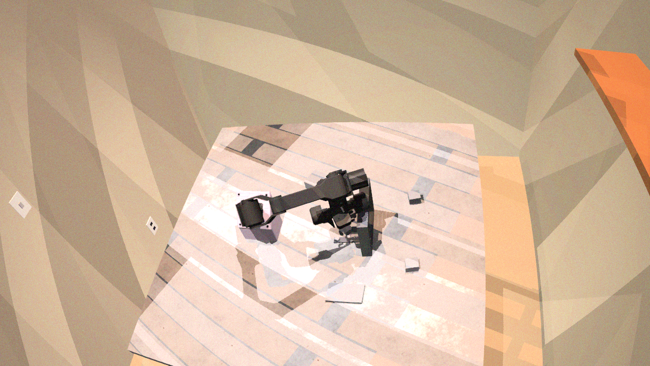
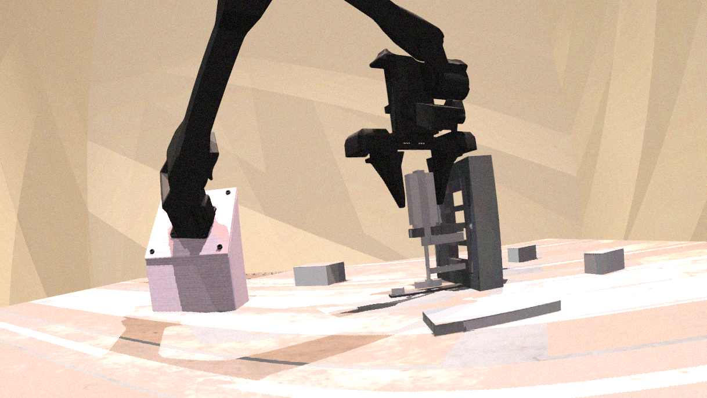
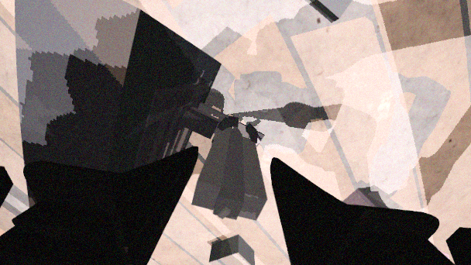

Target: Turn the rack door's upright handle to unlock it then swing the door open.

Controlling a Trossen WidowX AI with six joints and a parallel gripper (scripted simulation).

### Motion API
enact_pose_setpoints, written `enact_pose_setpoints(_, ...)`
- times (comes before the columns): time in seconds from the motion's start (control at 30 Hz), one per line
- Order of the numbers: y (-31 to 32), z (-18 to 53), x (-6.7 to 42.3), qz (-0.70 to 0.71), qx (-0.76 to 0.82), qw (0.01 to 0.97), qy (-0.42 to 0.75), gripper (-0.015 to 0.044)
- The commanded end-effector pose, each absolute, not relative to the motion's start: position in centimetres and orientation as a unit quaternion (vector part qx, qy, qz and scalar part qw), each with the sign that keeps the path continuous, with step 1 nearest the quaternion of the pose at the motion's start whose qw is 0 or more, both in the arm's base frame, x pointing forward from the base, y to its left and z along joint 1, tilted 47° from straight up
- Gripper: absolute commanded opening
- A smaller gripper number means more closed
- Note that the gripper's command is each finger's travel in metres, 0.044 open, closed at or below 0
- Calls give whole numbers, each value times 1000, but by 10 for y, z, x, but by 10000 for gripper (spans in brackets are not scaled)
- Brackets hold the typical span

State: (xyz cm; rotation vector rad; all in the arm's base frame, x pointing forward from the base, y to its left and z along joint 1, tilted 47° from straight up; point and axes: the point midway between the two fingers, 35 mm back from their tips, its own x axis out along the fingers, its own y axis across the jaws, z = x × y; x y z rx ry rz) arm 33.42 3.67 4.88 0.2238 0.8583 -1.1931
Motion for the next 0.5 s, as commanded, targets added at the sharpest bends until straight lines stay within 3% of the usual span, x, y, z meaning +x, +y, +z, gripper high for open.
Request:
enact_pose_setpoints(0.0, 37, 48, 335, -503, 35, 743, 439, 293)
enact_pose_setpoints(0.47, 37, 48, 335, -324, -220, 711, 584, 293)
